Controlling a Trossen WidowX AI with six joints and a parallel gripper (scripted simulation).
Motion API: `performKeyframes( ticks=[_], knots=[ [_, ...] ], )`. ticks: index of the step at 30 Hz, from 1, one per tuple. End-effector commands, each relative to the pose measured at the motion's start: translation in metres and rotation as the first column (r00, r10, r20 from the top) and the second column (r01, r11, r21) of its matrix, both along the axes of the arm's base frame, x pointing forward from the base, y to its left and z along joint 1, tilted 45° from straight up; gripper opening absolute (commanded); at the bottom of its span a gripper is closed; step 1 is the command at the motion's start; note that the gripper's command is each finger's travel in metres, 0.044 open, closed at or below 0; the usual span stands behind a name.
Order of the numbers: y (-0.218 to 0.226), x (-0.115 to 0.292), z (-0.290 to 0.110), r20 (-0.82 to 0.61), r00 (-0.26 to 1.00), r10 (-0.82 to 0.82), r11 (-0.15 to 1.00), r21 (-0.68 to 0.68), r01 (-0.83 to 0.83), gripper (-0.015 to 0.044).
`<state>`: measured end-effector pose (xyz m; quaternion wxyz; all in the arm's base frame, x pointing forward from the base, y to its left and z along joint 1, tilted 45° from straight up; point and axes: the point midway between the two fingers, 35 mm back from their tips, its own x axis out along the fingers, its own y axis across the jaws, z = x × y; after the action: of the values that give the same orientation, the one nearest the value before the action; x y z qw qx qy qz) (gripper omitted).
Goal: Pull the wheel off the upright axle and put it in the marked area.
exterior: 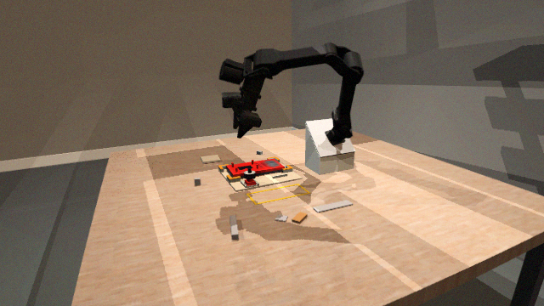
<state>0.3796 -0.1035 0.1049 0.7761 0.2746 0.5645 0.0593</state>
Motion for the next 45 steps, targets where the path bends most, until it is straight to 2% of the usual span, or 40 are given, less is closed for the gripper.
performKeyframes(
  ticks=[1,3,5,18,27,31,34,43,45],
  knots=[
    [0.034,-0.016,-0.038,-0.066,0.985,0.16,0.974,0.17,-0.147,0.03],
    [0.051,-0.025,-0.052,-0.077,0.97,0.23,0.943,0.265,-0.202,0.03],
    [0.056,-0.028,-0.057,-0.078,0.964,0.252,0.929,0.299,-0.219,0.03],
    [0.049,-0.019,-0.065,-0.078,0.965,0.252,0.929,0.298,-0.219,0.03],
    [0.096,-0.011,-0.111,-0.077,0.965,0.252,0.928,0.3,-0.219,0.03],
    [0.101,-0.011,-0.115,-0.076,0.965,0.253,0.928,0.301,-0.219,0.03],
    [0.1,-0.012,-0.112,-0.078,0.961,0.265,0.926,0.297,-0.232,0.0221],
    [0.1,-0.012,-0.112,-0.078,0.961,0.265,0.926,0.297,-0.232,0.0161],
    [0.1,-0.012,-0.112,-0.078,0.961,0.265,0.926,0.297,-0.232,0.0109]
  ],
)
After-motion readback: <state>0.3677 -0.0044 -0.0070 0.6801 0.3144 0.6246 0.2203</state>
